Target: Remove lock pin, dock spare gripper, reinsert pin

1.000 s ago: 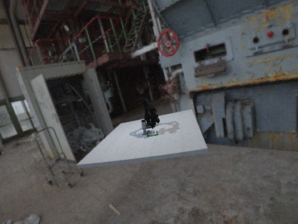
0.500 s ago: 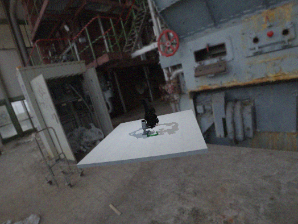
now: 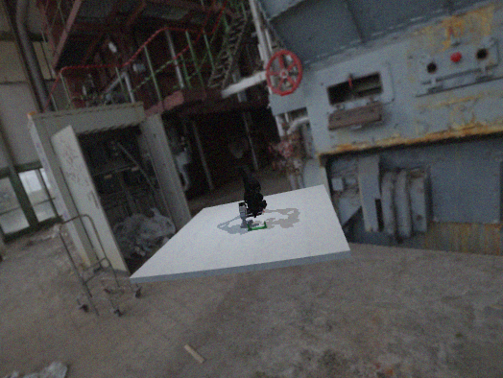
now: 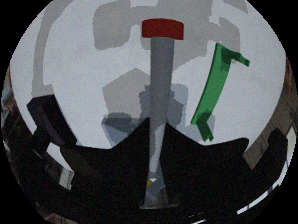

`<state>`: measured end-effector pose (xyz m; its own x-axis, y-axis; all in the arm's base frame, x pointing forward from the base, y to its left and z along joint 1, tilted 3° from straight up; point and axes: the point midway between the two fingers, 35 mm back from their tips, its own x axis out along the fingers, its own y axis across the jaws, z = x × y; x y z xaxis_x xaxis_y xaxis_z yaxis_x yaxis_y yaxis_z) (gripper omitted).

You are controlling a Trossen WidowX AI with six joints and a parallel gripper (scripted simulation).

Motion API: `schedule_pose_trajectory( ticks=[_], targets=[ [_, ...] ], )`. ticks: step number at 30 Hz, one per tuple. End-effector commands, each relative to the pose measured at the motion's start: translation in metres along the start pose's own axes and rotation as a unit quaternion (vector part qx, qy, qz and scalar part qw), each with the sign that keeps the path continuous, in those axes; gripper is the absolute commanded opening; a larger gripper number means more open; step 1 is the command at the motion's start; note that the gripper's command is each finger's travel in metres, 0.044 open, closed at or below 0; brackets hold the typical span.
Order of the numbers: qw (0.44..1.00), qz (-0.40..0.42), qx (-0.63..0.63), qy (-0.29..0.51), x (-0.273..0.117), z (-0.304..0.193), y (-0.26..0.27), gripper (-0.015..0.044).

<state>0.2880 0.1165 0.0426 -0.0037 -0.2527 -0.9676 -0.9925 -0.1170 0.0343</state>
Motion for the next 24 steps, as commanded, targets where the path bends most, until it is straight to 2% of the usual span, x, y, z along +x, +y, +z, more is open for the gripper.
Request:
schedule_pose_trajectory(
  ticks=[1,24],
  targets=[
    [1.000,-0.001,-0.001,0.000,0.000,-0.003,0.000,0.0000],
    [1.000,0.003,-0.002,0.000,0.004,-0.017,-0.001,0.0000]
  ],
)
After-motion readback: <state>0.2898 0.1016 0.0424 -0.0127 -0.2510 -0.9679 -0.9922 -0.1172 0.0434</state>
